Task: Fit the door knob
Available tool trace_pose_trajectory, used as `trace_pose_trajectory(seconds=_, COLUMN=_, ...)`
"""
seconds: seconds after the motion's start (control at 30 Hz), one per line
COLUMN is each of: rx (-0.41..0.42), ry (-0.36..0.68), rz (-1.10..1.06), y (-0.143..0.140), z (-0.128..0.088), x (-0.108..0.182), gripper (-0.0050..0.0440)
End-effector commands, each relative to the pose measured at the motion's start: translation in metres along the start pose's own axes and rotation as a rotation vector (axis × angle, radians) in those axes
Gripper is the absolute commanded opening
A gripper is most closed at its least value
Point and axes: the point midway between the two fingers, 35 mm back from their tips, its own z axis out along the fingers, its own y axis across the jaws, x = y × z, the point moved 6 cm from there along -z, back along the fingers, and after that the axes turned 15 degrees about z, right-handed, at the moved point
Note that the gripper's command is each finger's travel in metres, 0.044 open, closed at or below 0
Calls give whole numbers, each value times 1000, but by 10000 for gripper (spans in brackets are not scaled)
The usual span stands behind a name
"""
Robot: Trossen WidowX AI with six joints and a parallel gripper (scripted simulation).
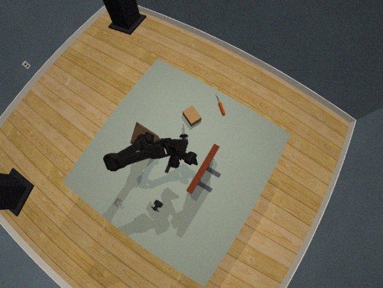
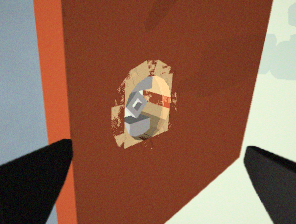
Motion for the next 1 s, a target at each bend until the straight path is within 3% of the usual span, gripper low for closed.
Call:
trace_pose_trajectory(seconds=0.0, rx=4, ry=1, rz=-4, y=-1, z=4, x=0, gripper=440)
trace_pose_trajectory(seconds=0.97, rx=4, ry=1, rz=-4, y=-1, z=16, x=1, gripper=440)
